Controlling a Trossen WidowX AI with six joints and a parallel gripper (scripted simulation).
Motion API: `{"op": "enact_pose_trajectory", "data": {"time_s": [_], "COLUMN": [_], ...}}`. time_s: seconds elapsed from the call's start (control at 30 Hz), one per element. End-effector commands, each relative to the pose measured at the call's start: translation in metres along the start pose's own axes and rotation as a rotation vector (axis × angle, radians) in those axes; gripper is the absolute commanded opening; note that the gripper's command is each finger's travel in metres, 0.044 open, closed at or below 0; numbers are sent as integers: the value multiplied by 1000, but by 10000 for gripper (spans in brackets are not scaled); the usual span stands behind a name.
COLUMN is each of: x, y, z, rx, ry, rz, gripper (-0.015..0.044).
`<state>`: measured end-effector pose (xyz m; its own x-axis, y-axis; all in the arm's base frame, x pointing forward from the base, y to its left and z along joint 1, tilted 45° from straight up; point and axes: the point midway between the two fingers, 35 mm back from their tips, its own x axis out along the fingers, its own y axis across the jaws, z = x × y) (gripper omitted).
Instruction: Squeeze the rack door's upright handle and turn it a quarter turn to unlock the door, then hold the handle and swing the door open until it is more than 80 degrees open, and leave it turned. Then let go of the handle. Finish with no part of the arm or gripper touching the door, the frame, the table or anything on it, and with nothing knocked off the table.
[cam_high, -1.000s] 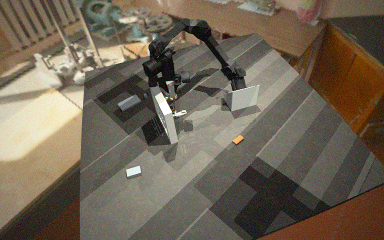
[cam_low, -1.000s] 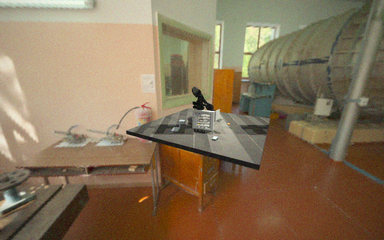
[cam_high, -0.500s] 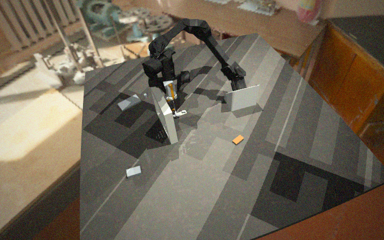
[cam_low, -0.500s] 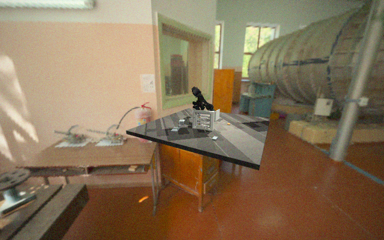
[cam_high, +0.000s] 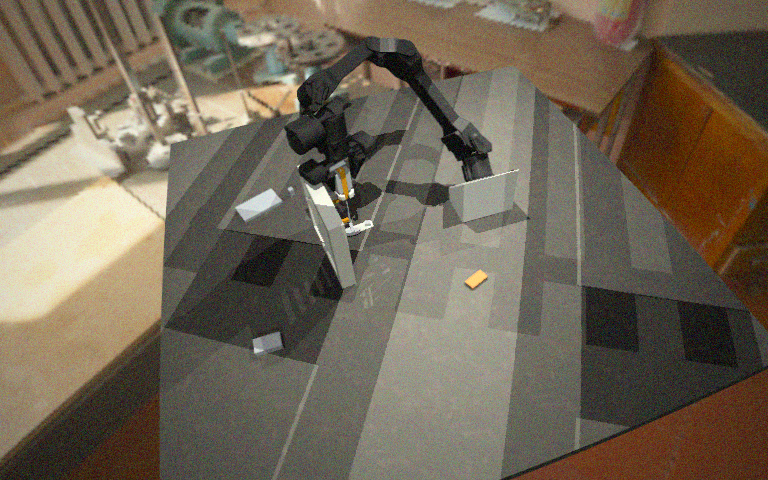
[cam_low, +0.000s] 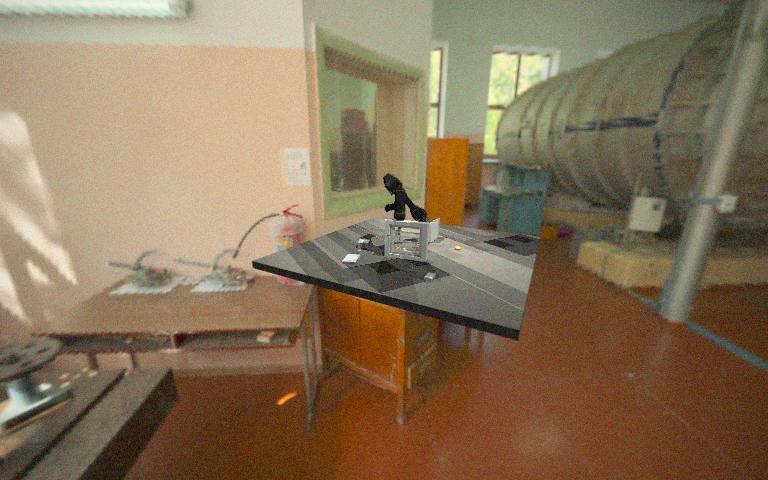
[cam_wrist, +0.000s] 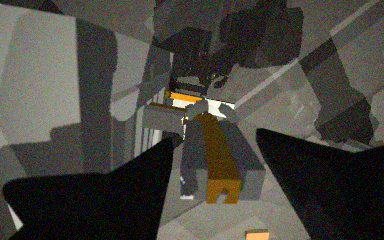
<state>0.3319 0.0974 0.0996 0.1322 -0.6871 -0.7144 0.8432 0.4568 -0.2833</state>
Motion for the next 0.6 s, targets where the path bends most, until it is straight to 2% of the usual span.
{"op": "enact_pose_trajectory", "data": {"time_s": [0.0,0.57], "x": [1,1], "y": [1,1], "z": [0,0], "rx": [-205,-1047], "ry": [-1,-2], "rz": [3,2], "gripper": [299,299]}}
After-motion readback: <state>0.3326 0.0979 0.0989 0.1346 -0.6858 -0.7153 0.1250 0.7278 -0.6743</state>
